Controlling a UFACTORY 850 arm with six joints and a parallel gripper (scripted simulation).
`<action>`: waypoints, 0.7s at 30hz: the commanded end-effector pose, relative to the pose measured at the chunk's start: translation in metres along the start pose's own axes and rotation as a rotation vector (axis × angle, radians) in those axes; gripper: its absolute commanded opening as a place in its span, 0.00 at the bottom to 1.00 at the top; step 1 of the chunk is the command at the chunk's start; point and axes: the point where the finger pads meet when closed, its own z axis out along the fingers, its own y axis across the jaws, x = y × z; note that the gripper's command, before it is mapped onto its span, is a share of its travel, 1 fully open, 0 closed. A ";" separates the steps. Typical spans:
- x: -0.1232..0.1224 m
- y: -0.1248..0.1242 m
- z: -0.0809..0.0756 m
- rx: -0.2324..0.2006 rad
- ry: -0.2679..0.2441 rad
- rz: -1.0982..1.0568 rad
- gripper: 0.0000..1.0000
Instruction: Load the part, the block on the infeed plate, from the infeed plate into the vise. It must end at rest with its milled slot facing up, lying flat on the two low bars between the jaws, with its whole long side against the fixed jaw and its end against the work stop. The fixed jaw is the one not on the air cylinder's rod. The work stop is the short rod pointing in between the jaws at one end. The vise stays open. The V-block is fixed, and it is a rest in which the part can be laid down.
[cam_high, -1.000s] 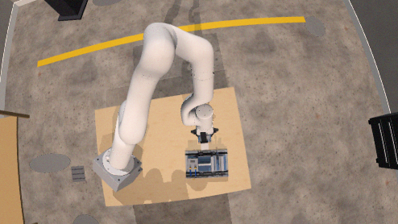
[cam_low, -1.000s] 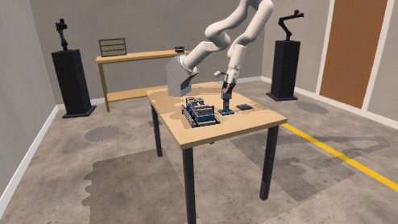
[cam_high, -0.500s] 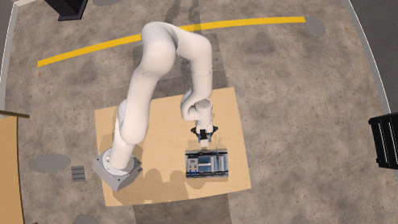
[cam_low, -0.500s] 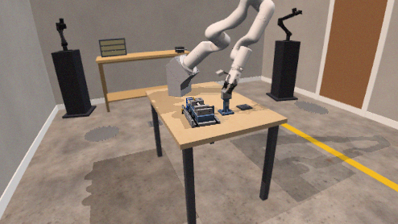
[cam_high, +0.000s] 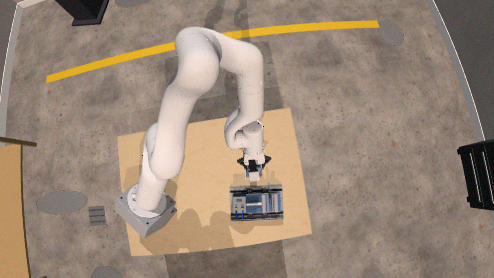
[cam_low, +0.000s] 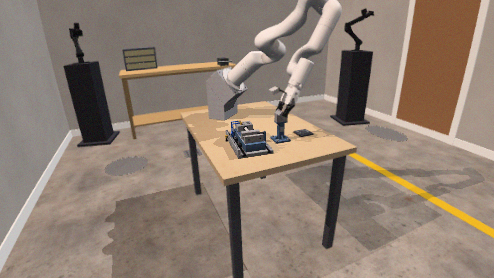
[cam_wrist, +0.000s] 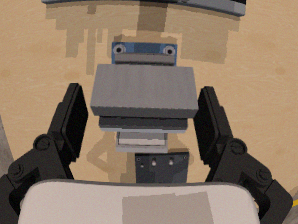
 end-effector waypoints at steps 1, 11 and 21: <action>0.000 -0.001 0.000 0.002 0.006 0.000 0.89; 0.000 -0.001 0.000 0.001 0.019 0.000 0.89; 0.000 0.001 0.000 -0.006 0.032 0.000 0.89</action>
